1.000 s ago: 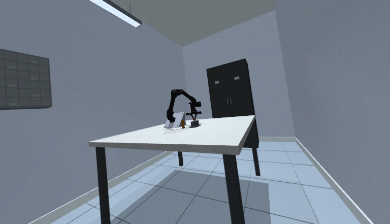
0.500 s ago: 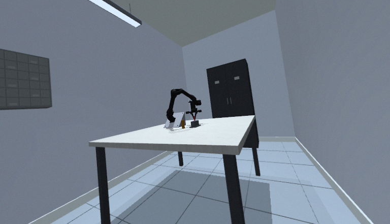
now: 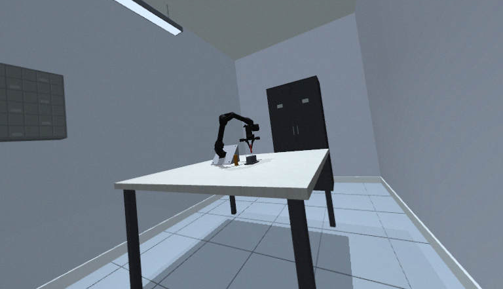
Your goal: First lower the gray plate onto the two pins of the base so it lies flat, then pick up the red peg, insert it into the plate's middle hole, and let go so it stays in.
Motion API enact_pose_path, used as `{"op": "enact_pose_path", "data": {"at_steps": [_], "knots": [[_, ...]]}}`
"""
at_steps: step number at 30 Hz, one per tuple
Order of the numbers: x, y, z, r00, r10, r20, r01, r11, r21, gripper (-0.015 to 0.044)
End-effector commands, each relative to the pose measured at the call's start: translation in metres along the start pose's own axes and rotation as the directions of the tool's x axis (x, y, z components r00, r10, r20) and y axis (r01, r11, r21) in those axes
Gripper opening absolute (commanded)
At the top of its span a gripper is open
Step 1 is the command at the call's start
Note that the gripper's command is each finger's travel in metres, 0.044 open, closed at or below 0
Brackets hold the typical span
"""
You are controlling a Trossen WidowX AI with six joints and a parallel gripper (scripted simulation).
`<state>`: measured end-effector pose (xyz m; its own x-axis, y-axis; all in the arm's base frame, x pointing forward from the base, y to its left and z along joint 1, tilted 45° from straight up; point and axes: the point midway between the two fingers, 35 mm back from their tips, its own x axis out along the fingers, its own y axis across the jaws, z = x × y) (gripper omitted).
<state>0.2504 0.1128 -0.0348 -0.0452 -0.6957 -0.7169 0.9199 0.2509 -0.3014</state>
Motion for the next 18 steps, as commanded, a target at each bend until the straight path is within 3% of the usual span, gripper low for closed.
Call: {"op": "enact_pose_path", "data": {"at_steps": [1,18], "knots": [[-0.013,0.001,0.0,1.0,-0.001,-0.005,0.001,1.0,0.003,0.0],[-0.01,0.011,0.038,1.0,0.006,-0.015,-0.006,1.0,-0.004,0.0]]}}
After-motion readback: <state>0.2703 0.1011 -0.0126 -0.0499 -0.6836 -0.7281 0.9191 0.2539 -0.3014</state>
